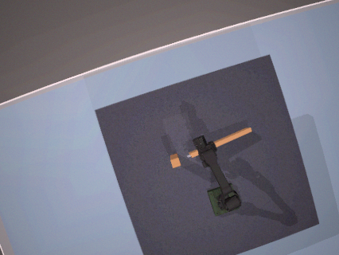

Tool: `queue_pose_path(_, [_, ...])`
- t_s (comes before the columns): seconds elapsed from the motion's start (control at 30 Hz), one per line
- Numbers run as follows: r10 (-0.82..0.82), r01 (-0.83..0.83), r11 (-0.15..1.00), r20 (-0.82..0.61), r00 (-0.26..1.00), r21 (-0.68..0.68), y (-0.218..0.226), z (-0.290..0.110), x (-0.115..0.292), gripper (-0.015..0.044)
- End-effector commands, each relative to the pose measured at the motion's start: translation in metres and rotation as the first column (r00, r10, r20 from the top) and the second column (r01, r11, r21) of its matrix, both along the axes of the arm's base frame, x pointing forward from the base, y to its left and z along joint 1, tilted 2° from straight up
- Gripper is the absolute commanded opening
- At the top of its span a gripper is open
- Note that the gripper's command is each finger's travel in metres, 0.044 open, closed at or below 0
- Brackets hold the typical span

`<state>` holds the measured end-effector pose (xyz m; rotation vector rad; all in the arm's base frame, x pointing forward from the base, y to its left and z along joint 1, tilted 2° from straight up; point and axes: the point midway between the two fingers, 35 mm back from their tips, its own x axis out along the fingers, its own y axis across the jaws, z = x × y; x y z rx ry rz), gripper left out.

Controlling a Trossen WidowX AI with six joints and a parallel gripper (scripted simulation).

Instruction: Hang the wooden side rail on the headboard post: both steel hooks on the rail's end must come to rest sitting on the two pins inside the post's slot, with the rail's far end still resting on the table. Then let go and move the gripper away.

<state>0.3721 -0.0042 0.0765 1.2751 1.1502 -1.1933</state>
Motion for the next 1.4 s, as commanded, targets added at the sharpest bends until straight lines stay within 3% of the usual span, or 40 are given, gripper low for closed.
queue_pose_path(0.0, [0.007, -0.007, 1.0, 0.017, 1.0, -0.003, 0.0011, 0.0038, 0.0039, 0.0])
queue_pose_path(1.37, [0.007, -0.007, 1.0, 0.017, 1.0, -0.003, 0.0045, 0.0039, 0.0081, 0.0])
